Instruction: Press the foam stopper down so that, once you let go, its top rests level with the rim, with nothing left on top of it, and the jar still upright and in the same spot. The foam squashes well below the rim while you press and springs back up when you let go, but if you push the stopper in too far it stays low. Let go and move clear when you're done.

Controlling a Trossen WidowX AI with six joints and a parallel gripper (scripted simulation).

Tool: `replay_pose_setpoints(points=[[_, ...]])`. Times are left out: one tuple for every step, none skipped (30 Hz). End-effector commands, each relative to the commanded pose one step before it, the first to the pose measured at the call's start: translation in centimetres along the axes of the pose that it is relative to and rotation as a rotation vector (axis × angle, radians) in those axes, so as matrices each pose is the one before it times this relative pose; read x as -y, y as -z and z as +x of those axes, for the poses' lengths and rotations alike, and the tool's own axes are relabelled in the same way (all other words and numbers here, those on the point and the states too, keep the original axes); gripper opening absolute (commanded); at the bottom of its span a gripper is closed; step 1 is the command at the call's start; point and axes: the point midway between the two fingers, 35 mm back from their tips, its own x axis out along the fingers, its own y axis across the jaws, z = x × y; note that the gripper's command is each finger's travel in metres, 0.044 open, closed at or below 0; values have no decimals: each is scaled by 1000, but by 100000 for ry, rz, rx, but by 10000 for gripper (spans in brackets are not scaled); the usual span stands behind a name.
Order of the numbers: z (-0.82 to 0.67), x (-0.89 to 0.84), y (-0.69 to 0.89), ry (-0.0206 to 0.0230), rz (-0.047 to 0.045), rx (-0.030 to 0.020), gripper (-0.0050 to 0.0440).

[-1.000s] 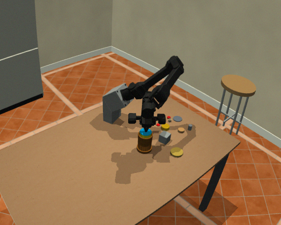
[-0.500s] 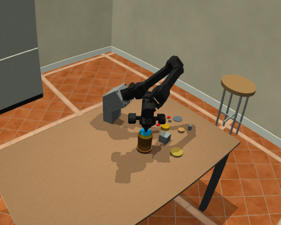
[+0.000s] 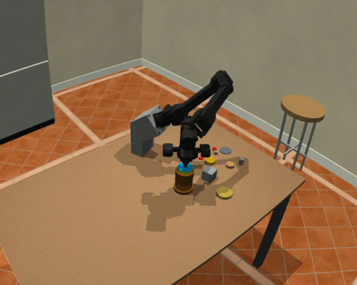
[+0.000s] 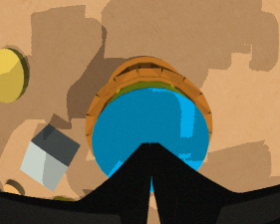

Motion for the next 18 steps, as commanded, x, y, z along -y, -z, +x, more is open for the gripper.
replay_pose_setpoints(points=[[-77, -40, -58, 466, -422, 547, 0], [8, 1, 8, -1, 0, 0, 0], [8, 1, 8, -1, 0, 0, 0], [8, 1, 8, -1, -1, 0, 0], [8, 1, 8, -1, -1, 1, 0], [8, 1, 8, -1, -1, 1, 0], [8, 1, 8, -1, -1, 1, 0], [8, 1, 8, -1, -1, 1, 0], [8, 1, 7, -1, -1, 1, 0], [8, 1, 7, -1, -1, 1, 0], [8, 1, 7, -1, -1, 1, 0], [8, 1, 7, -1, -1, 1, 0], [8, 1, 7, 0, -1, 1, 0], [8, 1, 6, 0, -1, 1, 0], [8, 1, 6, 0, -1, 1, 0], [0, 0, 0, 0, 0, 0, 0], [0, 0, 0, 0, 0, 0, 0], [8, 1, 6, 0, -1, 1, 0]])
